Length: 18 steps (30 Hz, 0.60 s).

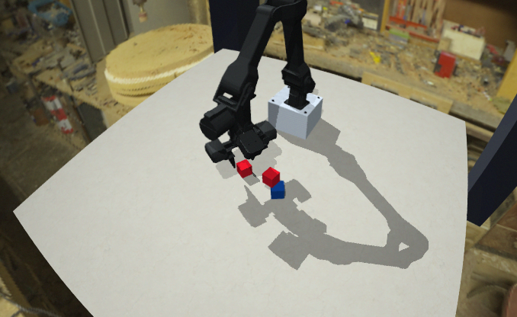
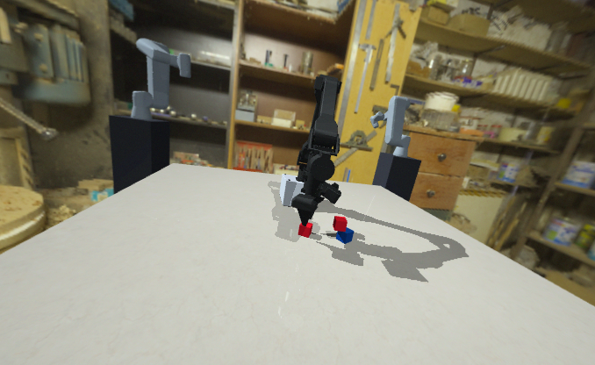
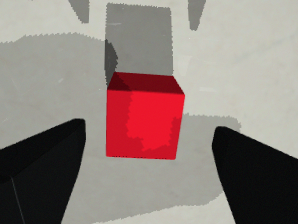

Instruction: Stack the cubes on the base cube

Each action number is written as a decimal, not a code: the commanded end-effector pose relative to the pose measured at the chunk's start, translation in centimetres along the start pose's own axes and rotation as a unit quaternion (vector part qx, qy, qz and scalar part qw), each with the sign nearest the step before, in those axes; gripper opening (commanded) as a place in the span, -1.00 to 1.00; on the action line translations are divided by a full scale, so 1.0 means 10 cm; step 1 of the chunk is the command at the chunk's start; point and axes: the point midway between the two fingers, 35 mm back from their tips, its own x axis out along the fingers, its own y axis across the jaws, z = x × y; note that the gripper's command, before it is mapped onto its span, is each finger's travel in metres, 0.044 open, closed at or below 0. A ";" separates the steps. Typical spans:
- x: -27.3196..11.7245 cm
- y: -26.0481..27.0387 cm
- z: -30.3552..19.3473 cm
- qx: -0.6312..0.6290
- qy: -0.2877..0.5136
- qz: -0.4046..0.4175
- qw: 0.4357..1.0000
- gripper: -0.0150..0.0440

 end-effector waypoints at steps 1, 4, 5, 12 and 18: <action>0.08 0.02 -0.01 0.002 0.002 0.004 1.000 0.41; 0.13 0.02 -0.01 0.002 0.002 0.004 1.000 0.41; 0.14 0.02 -0.01 0.002 0.002 0.004 1.000 0.41; 0.25 0.03 -0.01 0.002 0.002 0.004 1.000 0.41; 0.25 0.03 -0.01 0.002 0.002 0.004 1.000 -0.04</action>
